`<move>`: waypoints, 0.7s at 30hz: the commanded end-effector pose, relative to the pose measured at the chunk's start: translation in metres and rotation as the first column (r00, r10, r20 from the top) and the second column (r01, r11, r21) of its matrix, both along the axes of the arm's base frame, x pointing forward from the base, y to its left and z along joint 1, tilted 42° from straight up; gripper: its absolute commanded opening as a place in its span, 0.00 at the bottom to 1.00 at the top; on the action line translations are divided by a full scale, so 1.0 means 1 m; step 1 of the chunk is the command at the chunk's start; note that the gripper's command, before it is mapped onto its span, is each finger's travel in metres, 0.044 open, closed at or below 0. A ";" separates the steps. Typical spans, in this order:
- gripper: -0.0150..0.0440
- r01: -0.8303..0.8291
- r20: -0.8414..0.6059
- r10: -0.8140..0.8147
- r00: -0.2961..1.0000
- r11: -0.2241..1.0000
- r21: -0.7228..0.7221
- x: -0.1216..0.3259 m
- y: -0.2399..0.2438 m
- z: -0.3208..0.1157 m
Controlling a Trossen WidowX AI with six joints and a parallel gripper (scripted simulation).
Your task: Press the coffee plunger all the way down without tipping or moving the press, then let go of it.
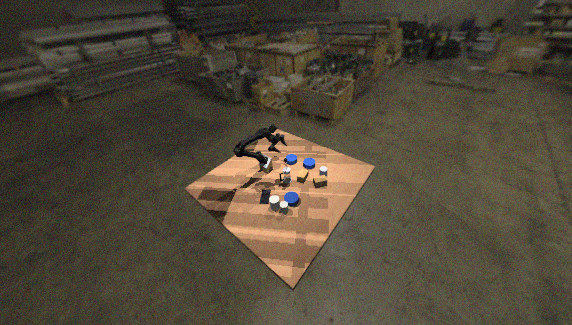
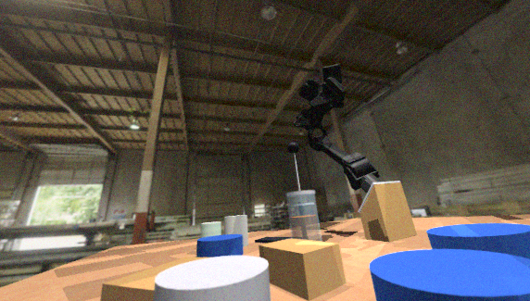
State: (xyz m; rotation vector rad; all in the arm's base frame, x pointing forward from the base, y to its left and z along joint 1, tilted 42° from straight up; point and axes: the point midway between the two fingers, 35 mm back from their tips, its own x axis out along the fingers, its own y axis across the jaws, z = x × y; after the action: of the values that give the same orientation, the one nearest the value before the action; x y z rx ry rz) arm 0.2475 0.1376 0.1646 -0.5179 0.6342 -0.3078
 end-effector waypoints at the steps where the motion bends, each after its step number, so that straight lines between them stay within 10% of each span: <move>1: 1.00 -0.024 0.025 0.028 0.999 0.987 -0.158 -0.004 -0.021 0.004; 21: 1.00 -0.017 0.025 0.021 0.999 0.988 -0.156 -0.002 -0.062 -0.042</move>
State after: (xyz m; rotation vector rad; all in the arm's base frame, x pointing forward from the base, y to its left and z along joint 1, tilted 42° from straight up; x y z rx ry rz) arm 0.2437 0.0796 0.1265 -0.6654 0.5737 -0.3486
